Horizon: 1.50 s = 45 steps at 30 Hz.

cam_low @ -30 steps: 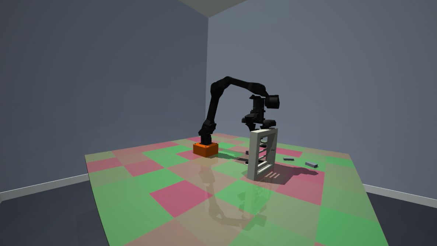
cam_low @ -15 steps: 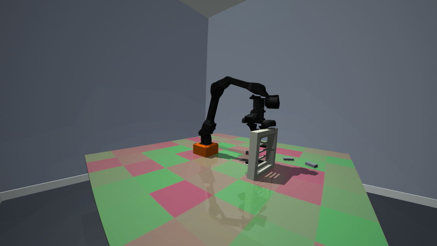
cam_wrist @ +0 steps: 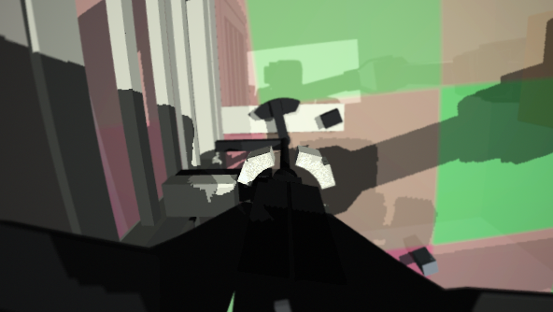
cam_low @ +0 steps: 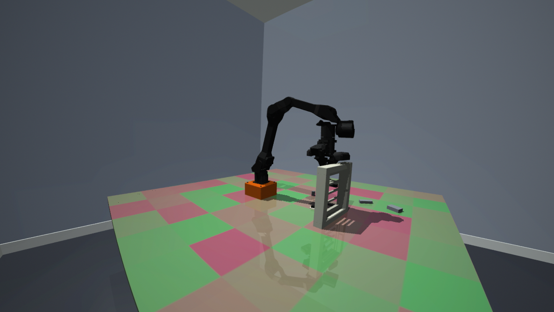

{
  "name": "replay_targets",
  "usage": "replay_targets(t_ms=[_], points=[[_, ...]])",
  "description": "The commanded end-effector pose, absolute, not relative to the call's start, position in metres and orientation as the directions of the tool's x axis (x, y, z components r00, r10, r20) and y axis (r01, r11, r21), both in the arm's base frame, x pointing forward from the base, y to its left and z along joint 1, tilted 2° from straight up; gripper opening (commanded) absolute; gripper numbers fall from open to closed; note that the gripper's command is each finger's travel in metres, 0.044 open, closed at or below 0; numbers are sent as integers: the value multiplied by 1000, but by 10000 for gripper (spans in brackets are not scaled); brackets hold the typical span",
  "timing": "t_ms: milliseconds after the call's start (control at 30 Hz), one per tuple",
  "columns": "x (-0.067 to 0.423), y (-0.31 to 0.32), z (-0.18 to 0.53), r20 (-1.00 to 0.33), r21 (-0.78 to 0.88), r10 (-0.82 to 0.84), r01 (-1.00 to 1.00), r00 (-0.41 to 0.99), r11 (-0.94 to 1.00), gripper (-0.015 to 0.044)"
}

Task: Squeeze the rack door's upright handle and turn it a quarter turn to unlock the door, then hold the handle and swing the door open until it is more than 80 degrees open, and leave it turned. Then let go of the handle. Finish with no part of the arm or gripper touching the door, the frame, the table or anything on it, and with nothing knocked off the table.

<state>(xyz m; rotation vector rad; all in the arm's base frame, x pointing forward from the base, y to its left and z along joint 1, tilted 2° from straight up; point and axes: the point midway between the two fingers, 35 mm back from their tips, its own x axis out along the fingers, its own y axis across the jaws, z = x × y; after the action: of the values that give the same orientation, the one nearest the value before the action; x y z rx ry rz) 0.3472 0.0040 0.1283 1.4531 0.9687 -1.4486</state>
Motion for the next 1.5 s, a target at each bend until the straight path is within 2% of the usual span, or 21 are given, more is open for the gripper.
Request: replay_targets(t_ms=[0,367,500,967,1467], points=[[347,4,128,-999,42,-43,938,29,-345,97],[347,4,128,-999,42,-43,938,29,-345,24],[346,3,128,-999,41,-43,943,29,-332,24],[335,0,128,-999,30,-43,998,28,-51,24],[313,-8,127,-999,15,-43,971,26,240,24]])
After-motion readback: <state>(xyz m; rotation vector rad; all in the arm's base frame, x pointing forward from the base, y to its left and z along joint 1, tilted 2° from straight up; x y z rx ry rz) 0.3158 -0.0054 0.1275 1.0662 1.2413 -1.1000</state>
